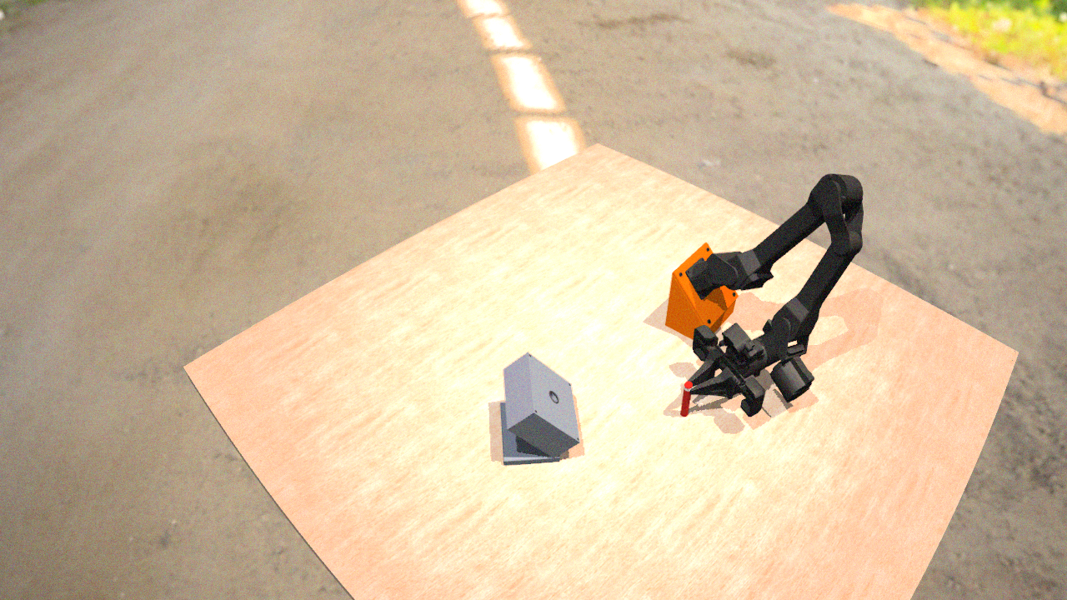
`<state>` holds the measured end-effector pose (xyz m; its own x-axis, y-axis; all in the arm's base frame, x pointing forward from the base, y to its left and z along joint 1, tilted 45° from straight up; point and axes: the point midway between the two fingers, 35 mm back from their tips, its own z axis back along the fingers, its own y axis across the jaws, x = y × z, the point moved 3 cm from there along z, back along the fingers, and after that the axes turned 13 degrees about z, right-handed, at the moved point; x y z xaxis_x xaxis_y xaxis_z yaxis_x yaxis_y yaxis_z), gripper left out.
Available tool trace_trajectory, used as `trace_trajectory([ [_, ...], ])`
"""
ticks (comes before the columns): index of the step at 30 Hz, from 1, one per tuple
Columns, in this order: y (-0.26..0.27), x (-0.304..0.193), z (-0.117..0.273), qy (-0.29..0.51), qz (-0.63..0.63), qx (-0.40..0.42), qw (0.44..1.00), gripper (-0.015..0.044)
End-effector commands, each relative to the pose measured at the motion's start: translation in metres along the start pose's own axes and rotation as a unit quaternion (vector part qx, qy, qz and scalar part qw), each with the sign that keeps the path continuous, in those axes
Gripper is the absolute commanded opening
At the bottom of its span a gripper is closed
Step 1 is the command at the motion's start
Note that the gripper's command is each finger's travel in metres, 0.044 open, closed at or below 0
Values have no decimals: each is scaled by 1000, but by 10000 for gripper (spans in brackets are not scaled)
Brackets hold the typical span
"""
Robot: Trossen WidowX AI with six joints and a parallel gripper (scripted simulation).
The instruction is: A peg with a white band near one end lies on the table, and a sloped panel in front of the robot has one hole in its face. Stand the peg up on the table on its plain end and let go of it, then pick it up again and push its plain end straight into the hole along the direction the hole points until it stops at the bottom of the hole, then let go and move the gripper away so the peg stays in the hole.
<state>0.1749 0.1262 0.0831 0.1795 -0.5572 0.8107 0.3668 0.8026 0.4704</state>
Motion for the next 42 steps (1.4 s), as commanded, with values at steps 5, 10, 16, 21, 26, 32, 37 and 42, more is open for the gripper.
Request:
trace_trajectory([
  [5,0,-3,2,-4,0,-1,1000,50],
  [10,-1,-4,2,-9,-1,-1,1000,50],
  [16,-1,-2,2,-13,0,-1,1000,102],
  [21,-1,-2,2,-13,0,-1,1000,130],
  [26,-1,-2,2,-13,0,-1,1000,130],
  [32,-1,-2,2,-13,0,-1,1000,130],
  [37,-1,-2,2,-13,0,-1,1000,130],
  [42,-1,-2,2,-13,0,-1,1000,156],
])
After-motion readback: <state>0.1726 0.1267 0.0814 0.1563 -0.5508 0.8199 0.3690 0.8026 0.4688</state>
